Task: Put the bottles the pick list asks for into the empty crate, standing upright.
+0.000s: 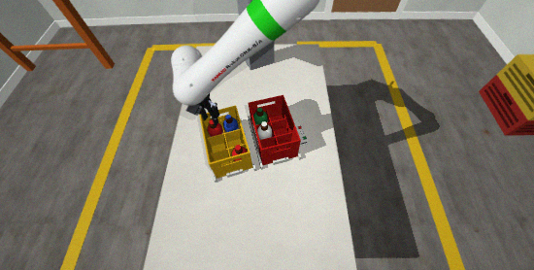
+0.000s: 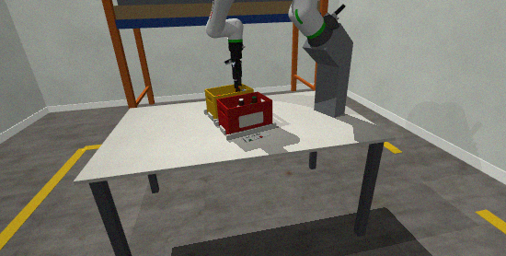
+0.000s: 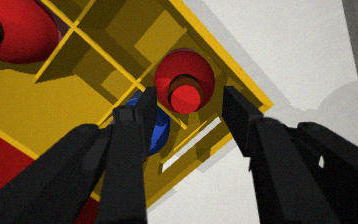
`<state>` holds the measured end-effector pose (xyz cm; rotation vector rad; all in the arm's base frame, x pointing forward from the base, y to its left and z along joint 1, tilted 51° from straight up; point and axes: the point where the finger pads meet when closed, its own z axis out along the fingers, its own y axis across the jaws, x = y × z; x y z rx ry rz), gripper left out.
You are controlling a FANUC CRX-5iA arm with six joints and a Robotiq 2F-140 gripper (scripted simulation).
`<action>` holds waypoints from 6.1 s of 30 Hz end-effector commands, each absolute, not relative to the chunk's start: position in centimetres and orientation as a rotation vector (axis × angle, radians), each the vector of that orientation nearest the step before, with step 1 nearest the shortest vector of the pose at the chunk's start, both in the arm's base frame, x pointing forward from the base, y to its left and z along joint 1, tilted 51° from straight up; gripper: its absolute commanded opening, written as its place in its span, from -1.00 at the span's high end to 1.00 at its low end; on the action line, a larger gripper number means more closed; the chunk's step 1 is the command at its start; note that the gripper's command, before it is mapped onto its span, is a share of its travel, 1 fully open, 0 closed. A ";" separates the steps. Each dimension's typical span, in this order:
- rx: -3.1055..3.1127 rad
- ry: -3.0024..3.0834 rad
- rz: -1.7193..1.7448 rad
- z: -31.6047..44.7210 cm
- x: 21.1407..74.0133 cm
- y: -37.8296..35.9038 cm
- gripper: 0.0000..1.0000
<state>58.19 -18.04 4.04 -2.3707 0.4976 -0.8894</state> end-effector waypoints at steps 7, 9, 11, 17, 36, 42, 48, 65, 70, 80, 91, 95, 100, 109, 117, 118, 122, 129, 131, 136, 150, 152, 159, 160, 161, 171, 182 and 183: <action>-2.371 0.498 -0.891 3.5 58.8 -17.8 0.12; -2.371 0.498 -0.891 3.4 59.0 -17.7 0.12; -2.371 0.498 -0.891 3.2 59.2 -17.6 0.12; -2.371 0.498 -0.891 2.7 59.7 -17.3 0.12; -2.371 0.498 -0.891 2.6 59.8 -17.3 0.80; -2.371 0.498 -0.891 2.6 59.8 -17.3 0.80; -2.371 0.498 -0.891 2.6 59.8 -17.3 0.80; -2.371 0.498 -0.891 2.6 59.8 -17.3 0.80; -2.371 0.498 -0.891 2.6 59.8 -17.3 0.80; -2.371 0.498 -0.891 3.2 59.2 -17.6 0.80; -2.371 0.498 -0.891 4.1 58.2 -18.1 0.80; -2.371 0.498 -0.891 4.5 57.7 -18.4 0.80; -2.371 0.498 -0.891 5.0 57.2 -18.7 0.80; -2.371 0.498 -0.891 5.8 56.3 -19.1 0.80; -2.371 0.498 -0.891 6.6 55.4 -19.6 0.80; -2.371 0.498 -0.891 6.7 55.3 -19.6 0.80; -2.371 0.498 -0.891 7.1 54.9 -19.9 0.80; -2.371 0.498 -0.891 7.6 54.3 -20.2 0.80; -2.371 0.498 -0.891 7.8 54.1 -20.3 0.80; -2.371 0.498 -0.891 8.4 53.5 -20.6 0.80; -2.371 0.498 -0.891 9.6 52.1 -21.3 0.80; -2.371 0.498 -0.891 9.8 51.9 -21.5 0.80; -2.371 0.498 -0.891 10.4 51.3 -21.8 0.80; -2.371 0.498 -0.891 10.5 51.2 -21.8 0.80; -2.371 0.498 -0.891 10.6 51.1 -21.9 0.80; -2.372 0.498 -0.891 11.6 49.9 -22.5 0.80; -2.372 0.498 -0.891 12.5 48.9 -23.1 0.80; -2.372 0.498 -0.891 12.7 48.8 -23.1 0.80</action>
